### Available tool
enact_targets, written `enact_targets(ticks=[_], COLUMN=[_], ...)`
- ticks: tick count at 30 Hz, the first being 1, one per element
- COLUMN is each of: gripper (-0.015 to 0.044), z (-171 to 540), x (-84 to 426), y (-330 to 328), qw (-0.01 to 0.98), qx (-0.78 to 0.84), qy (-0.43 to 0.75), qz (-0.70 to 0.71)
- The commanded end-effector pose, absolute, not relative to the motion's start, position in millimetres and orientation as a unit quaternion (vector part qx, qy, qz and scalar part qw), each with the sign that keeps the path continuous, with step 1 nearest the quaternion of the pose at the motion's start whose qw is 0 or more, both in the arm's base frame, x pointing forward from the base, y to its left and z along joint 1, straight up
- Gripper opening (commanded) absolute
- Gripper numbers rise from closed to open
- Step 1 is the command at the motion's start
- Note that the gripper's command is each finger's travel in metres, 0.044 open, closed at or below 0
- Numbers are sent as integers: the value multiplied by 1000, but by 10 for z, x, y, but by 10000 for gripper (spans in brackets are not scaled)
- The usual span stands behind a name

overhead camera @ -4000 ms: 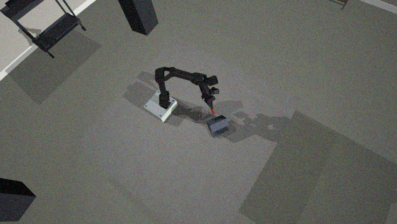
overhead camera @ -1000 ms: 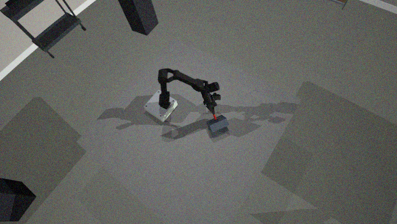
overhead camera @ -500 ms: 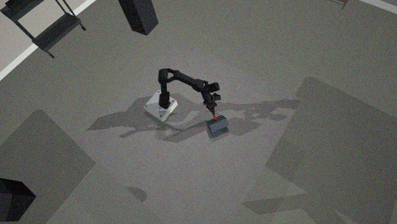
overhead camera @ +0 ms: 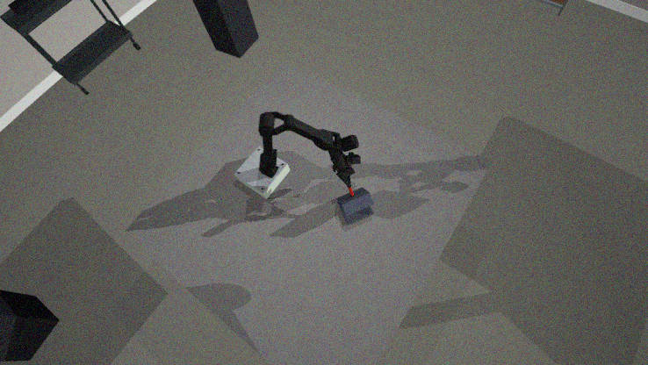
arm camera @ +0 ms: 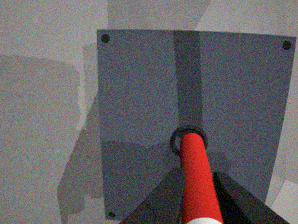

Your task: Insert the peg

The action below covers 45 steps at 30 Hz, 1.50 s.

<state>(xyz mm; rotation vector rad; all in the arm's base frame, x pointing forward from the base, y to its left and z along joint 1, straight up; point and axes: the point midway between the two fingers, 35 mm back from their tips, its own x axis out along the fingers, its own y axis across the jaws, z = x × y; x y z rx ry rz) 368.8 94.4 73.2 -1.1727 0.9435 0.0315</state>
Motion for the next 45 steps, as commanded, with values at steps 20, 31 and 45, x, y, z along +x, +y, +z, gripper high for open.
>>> enact_targets(ticks=[20, 31, 45], gripper=[0, 0, 0], z=[678, 652, 612], x=[3734, 3770, 3817], y=[906, 874, 841], qw=[728, 728, 728], qx=[-534, -534, -534], qy=[430, 430, 430], qz=[17, 17, 17])
